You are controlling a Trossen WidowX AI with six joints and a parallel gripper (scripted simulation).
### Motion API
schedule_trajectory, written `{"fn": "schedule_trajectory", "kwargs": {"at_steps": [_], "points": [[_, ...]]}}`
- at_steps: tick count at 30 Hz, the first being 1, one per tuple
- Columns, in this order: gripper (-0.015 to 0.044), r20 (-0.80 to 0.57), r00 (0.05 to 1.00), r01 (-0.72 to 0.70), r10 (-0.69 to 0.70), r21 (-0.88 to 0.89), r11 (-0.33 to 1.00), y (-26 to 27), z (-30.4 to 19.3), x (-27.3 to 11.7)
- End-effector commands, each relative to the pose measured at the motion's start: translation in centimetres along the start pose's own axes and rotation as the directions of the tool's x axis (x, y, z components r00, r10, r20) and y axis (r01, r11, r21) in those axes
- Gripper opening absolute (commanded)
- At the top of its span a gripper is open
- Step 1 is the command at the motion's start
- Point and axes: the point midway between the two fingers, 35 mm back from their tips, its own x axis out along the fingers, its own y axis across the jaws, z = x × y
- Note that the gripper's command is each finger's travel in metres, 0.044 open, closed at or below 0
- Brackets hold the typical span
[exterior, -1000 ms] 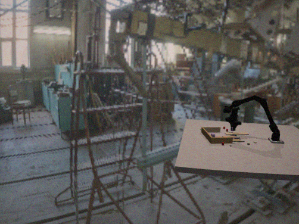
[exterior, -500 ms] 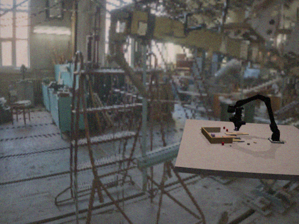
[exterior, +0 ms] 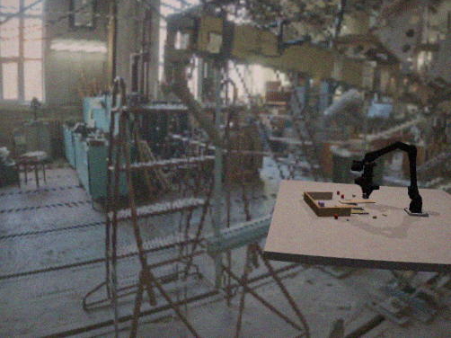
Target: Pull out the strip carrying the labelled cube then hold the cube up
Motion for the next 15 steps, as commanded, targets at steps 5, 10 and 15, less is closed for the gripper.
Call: {"fn": "schedule_trajectory", "kwargs": {"at_steps": [5,10,15], "points": [[0.0000,0.002,1.000,0.008,-0.008,0.002,1.000,0.5,-0.7,-1.2],[0.0000,0.001,1.000,0.008,-0.008,0.003,1.000,0.5,-0.7,-3.5],[0.0000,0.001,1.000,0.008,-0.008,0.003,1.000,0.5,-0.7,-3.6]]}}
